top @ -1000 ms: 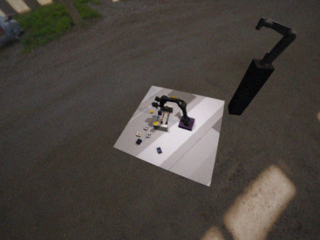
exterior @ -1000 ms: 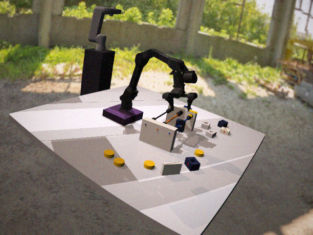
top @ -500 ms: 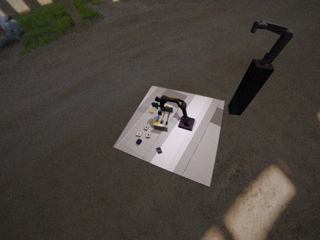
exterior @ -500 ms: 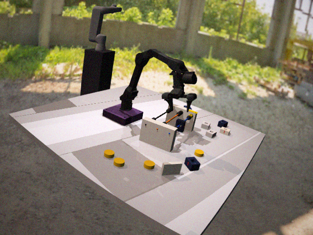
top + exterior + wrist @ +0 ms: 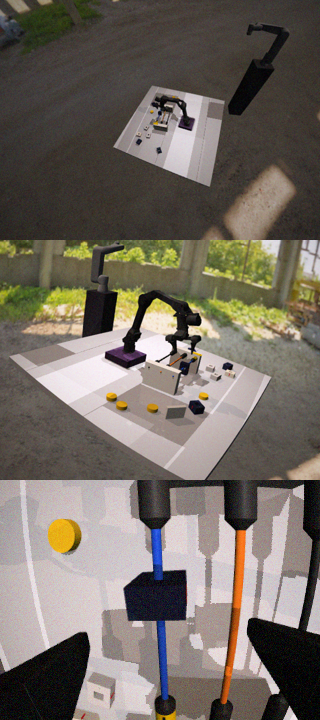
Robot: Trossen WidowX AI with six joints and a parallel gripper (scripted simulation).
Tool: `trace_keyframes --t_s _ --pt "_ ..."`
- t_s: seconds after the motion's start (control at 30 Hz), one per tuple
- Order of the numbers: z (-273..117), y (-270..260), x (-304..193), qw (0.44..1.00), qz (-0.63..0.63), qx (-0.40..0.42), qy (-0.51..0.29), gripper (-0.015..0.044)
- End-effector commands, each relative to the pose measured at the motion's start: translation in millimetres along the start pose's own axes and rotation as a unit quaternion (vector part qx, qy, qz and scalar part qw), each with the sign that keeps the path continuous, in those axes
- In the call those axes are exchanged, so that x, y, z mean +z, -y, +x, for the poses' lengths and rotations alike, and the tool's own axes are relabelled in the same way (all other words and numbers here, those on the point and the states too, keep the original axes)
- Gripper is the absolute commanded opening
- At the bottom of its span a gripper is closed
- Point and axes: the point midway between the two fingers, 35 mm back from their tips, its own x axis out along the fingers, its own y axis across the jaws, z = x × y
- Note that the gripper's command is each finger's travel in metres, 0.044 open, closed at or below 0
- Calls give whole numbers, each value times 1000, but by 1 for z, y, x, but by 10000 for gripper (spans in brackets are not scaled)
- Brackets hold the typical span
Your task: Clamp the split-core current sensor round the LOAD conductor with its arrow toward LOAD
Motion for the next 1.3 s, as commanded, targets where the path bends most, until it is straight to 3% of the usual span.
trace_keyframes --t_s 0.0,0.37,0.57,0.87,1.27 --pt "0 0 -1 1000 -3 0 -2 440" --pt "2 2 -6 1000 -22 0 17 440" --pt "14 20 -54 964 -203 18 170 440" --pt "3 64 -109 836 -390 81 377 440" --pt "6 62 -109 845 -385 78 363 440"
